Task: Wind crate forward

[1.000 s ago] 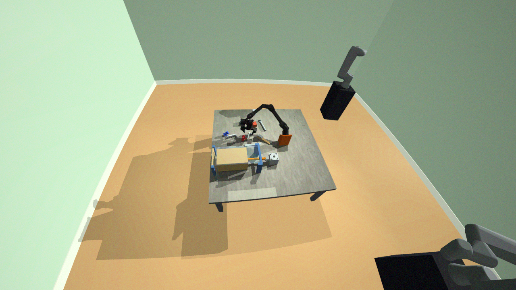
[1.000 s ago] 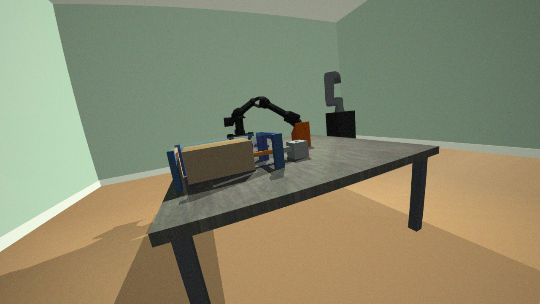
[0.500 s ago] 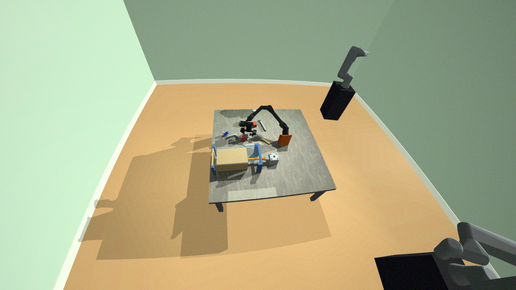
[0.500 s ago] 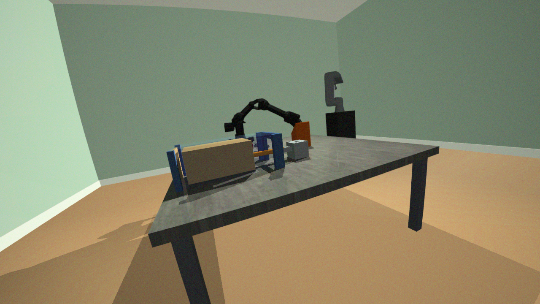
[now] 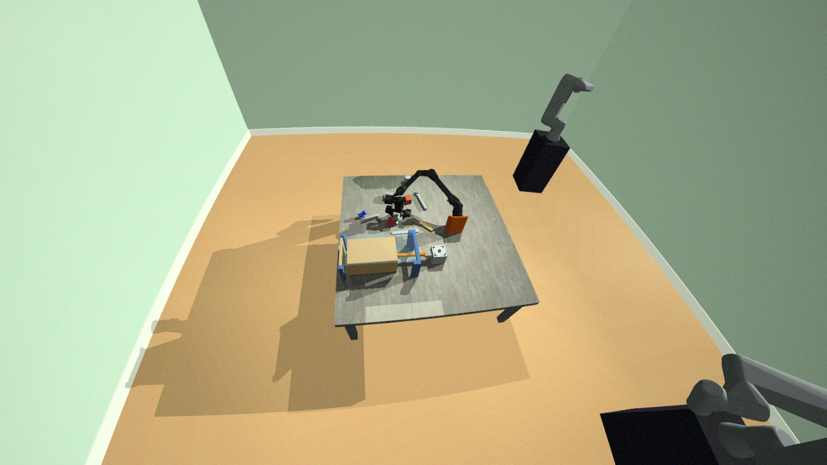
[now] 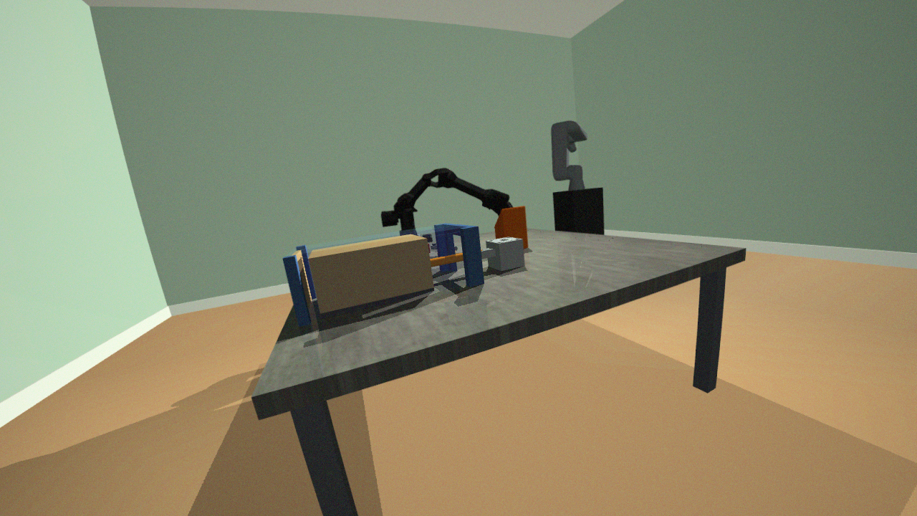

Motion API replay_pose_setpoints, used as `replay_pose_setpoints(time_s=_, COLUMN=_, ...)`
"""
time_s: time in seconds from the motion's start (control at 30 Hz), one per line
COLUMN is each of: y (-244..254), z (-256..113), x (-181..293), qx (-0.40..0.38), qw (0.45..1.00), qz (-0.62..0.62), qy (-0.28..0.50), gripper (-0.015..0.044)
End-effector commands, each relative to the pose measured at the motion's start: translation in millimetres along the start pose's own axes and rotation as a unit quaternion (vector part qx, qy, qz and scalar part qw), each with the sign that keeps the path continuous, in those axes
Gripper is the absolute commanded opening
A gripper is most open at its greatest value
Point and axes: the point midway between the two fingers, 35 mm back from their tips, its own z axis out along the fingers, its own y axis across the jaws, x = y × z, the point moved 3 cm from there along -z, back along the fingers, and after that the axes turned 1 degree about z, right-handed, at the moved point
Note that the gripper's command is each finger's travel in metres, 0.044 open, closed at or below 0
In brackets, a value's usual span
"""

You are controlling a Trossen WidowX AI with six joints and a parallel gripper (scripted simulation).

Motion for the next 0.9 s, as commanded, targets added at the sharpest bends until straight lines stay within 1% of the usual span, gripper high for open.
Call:
replay_pose_setpoints(time_s=0.0, y=0.3, z=-0.5, x=-0.1, qx=-0.001, qw=1.000, qz=0.000, qy=0.000, gripper=0.0256)
replay_pose_setpoints(time_s=0.23, y=0.3, z=-0.5, x=-0.1, qx=-0.001, qw=1.000, qz=0.000, qy=0.000, gripper=0.0072)
replay_pose_setpoints(time_s=0.57, y=0.3, z=-0.5, x=-0.1, qx=-0.001, qw=1.000, qz=0.000, qy=0.000, gripper=0.0000)
replay_pose_setpoints(time_s=0.7, y=0.3, z=-0.5, x=-0.1, qx=-0.001, qw=1.000, qz=0.000, qy=0.000, gripper=0.0000)
replay_pose_setpoints(time_s=0.77, y=1.9, z=-8.4, x=1.0, qx=0.000, qw=1.000, qz=0.000, qy=0.001, gripper=0.0000)
replay_pose_setpoints(time_s=0.87, y=6.5, z=-40.1, x=4.2, qx=0.002, qw=1.000, qz=0.000, qy=0.004, gripper=0.0000)
